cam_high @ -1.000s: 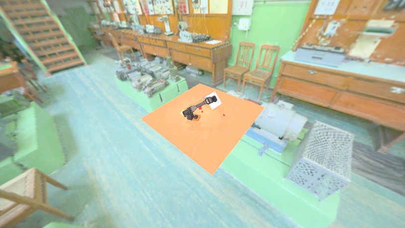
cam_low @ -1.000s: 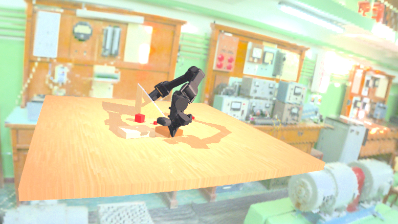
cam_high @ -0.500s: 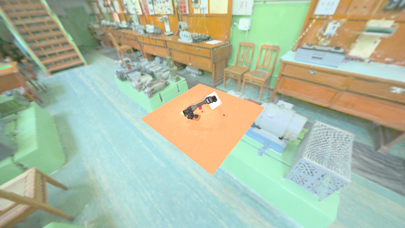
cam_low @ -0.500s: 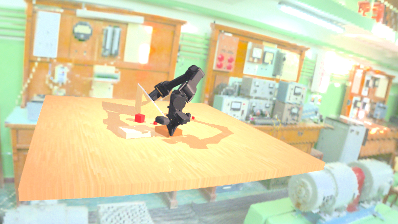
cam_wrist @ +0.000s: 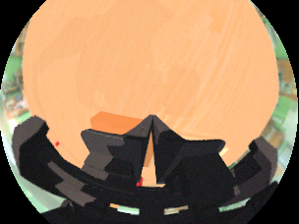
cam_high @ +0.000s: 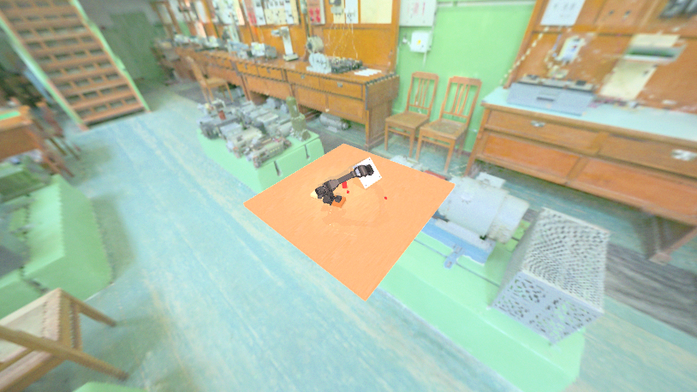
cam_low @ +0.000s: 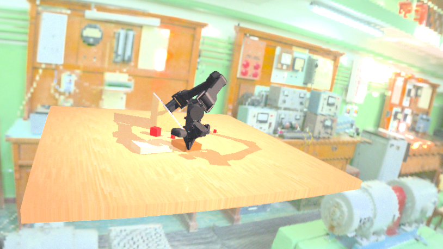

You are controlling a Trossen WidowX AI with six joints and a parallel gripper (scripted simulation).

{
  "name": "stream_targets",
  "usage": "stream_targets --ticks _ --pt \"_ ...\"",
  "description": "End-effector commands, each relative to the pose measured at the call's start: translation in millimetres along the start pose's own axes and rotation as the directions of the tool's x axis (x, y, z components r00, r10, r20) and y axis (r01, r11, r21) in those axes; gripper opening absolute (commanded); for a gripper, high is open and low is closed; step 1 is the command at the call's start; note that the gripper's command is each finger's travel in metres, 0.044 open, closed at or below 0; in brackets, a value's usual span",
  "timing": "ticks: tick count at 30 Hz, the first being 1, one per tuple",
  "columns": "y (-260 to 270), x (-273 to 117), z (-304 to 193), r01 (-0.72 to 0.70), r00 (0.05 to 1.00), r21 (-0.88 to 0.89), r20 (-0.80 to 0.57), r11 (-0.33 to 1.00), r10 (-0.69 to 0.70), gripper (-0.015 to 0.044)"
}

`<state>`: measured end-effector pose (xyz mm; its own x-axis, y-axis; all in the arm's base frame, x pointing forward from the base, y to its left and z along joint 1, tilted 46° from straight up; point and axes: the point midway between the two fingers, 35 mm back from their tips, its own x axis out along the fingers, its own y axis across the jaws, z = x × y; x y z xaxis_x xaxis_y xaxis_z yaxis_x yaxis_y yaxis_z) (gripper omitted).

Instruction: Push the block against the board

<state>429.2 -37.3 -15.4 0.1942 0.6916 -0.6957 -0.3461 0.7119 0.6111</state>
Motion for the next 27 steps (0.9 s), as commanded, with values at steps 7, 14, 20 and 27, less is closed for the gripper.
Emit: stream_targets --ticks 7,14,20,27 --pt "0.8 5.0 -15.1 -0.008 1.000 0.004 -0.015 1.000 0.008 0.0000" --pt "0.8 4.9 -21.3 -0.008 1.000 0.005 -0.015 1.000 0.008 0.0000" --pt "0.9 4.9 -26.8 -0.008 1.000 0.005 -0.015 1.000 0.008 0.0000" --pt "1.1 4.8 -33.1 -0.008 1.000 0.005 -0.016 1.000 0.008 0.0000"
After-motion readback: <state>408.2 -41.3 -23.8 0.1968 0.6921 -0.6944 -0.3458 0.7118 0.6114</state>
